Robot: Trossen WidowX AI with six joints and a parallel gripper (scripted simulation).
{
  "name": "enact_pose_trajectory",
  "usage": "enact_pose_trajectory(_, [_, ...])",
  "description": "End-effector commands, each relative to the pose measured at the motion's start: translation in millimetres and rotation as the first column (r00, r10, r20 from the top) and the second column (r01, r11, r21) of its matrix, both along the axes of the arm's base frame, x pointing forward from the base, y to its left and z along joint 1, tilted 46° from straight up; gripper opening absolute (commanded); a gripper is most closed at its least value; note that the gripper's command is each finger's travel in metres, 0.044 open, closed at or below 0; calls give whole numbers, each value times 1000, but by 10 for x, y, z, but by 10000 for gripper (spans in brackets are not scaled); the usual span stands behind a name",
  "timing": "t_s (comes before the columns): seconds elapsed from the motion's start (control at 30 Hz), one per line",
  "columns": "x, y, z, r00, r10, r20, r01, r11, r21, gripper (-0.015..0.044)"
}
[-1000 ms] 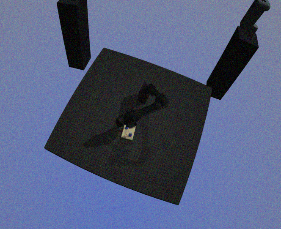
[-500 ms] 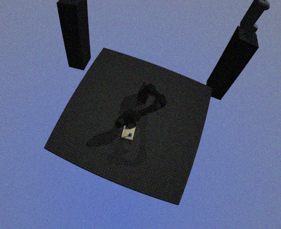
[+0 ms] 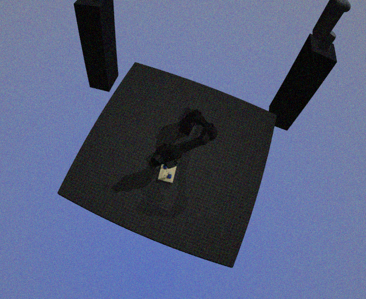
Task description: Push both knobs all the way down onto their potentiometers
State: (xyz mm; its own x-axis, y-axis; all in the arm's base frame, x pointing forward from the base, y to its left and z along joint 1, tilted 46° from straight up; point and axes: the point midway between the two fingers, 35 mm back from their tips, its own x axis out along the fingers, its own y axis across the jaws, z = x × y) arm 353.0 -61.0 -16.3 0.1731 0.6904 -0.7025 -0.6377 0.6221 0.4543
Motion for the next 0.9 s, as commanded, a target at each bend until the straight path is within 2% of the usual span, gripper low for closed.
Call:
enact_pose_trajectory(0.0, [7, 12, -4, 1000, -5, 0, 5, 1000, 6, 0])
enact_pose_trajectory(0.87, [11, 29, -21, 1000, -5, 0, 5, 1000, 6, 0])
